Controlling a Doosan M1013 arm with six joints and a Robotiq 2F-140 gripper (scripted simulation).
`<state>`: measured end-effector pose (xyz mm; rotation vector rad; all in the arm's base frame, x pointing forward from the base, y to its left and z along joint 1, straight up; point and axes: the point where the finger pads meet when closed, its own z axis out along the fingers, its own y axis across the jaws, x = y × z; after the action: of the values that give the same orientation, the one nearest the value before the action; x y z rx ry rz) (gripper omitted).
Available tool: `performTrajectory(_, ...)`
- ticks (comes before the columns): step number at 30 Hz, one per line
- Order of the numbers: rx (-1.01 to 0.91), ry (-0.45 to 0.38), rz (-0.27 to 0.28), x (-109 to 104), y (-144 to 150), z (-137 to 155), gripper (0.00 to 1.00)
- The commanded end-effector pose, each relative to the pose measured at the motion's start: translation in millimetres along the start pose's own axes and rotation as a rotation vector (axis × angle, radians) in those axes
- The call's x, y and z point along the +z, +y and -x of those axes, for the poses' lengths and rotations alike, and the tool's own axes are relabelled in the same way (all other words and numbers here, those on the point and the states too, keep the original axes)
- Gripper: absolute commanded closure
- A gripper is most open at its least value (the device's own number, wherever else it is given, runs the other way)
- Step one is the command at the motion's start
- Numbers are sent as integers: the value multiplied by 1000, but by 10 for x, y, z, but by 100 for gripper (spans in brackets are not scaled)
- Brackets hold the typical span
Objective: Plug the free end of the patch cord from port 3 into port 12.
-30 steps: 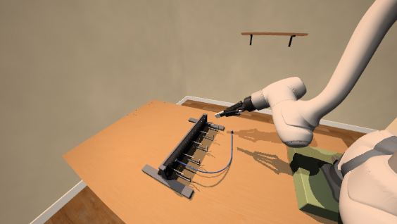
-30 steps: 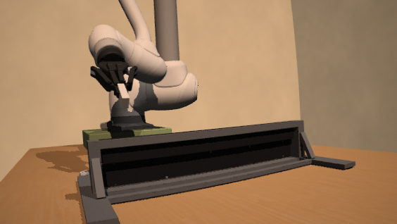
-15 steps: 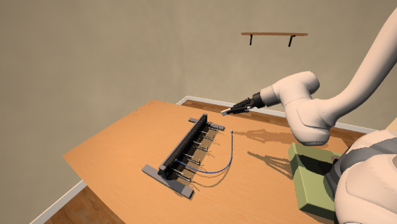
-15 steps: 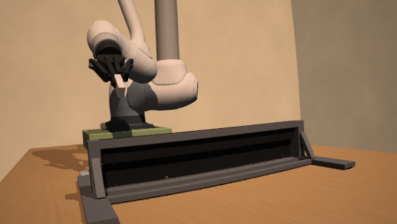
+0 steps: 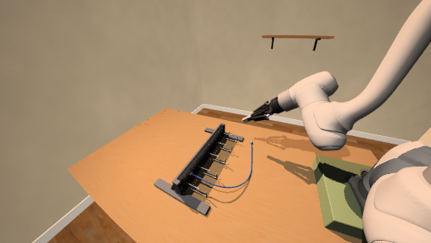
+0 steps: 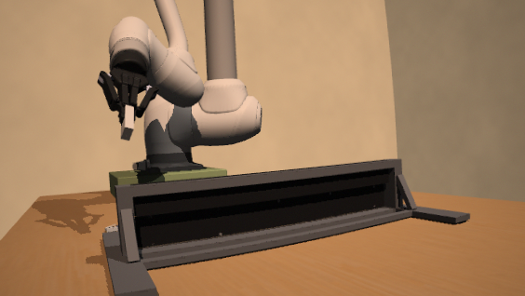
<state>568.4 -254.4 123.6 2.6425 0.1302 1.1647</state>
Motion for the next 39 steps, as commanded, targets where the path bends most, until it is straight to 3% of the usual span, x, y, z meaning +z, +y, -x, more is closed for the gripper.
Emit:
performTrajectory(1, -139, -64, 67, 120, 254, 89, 100)
performTrajectory(7, -320, -178, 88, 216, 503, 255, 100)
performTrajectory(12, -473, -280, 72, 276, 653, 407, 100)
performTrajectory(14, -473, -280, 72, 276, 653, 407, 100)
performTrajectory(17, -596, -361, 33, 310, 730, 532, 100)
performTrajectory(24, -757, -457, -54, 340, 764, 688, 100)
performTrajectory(39, -919, -530, -184, 352, 718, 826, 100)
